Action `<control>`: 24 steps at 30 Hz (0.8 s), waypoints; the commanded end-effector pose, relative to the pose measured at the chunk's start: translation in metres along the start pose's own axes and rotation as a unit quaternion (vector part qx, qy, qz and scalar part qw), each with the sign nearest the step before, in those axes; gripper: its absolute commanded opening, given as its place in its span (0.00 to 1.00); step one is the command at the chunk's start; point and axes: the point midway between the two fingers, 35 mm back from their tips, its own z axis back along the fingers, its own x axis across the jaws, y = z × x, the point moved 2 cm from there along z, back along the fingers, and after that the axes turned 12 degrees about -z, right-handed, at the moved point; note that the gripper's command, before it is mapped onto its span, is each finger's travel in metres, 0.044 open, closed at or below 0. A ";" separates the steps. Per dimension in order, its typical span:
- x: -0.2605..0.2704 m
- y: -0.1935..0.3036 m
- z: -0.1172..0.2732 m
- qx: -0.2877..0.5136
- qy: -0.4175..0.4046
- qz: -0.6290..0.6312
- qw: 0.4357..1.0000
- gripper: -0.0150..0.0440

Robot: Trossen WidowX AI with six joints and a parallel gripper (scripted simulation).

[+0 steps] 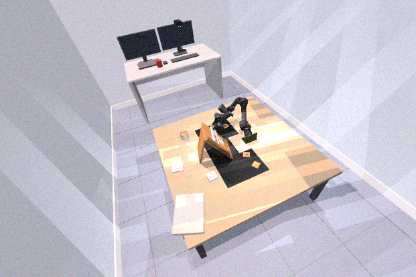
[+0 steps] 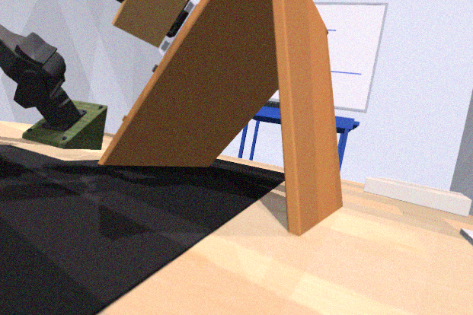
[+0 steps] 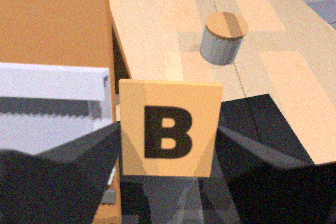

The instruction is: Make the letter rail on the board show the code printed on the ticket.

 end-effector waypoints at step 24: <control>0.014 0.003 -0.001 0.001 0.001 -0.001 1.000 0.25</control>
